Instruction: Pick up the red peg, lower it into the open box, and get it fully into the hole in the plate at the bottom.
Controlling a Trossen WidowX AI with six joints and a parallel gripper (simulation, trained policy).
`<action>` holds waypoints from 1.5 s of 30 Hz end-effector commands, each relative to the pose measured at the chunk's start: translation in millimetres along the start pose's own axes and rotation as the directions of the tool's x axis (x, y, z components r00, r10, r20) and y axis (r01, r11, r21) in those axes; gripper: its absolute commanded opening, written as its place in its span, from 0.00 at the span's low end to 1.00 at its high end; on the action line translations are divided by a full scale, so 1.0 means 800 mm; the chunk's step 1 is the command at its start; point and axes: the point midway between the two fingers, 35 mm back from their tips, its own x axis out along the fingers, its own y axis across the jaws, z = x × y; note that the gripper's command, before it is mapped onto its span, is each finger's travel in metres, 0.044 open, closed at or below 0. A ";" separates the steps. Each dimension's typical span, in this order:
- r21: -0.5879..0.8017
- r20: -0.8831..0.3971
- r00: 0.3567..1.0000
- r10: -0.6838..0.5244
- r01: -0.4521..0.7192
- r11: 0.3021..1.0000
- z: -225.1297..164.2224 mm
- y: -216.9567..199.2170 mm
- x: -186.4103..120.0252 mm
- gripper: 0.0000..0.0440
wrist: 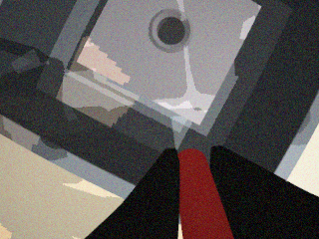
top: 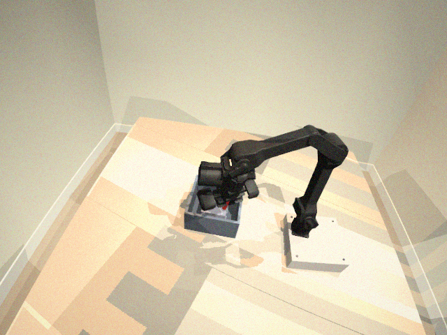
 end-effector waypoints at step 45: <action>-0.172 -0.206 0.976 0.065 -0.101 0.980 0.105 0.039 0.090 1.00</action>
